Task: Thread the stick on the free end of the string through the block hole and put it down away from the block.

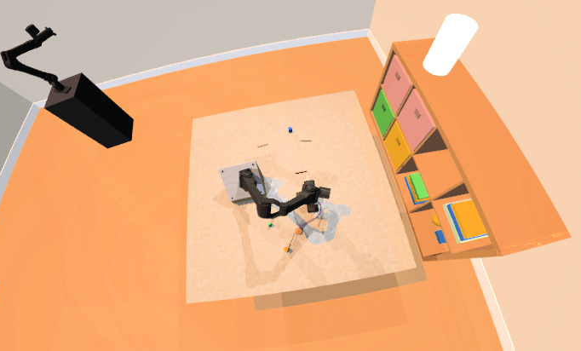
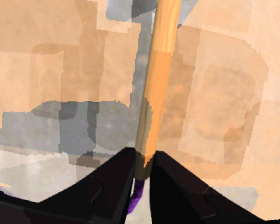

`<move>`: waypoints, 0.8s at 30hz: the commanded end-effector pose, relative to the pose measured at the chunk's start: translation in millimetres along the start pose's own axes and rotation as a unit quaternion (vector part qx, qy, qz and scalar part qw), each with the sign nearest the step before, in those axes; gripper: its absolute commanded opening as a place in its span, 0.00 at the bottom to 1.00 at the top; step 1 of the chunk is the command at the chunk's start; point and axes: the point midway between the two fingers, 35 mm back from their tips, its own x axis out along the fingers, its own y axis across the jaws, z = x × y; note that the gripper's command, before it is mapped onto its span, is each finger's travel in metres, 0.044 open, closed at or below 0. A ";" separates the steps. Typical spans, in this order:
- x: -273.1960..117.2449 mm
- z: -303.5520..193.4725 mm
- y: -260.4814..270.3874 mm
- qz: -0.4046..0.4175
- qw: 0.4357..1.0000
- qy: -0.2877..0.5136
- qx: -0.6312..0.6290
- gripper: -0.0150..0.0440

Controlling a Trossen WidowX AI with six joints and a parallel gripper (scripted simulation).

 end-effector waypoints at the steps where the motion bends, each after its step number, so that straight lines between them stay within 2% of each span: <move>1: 0.6 7.1 -2.0 -0.002 1.000 -0.002 -0.004 0.25; 24: 0.3 37.5 -1.9 -0.002 1.000 -0.002 -0.004 0.25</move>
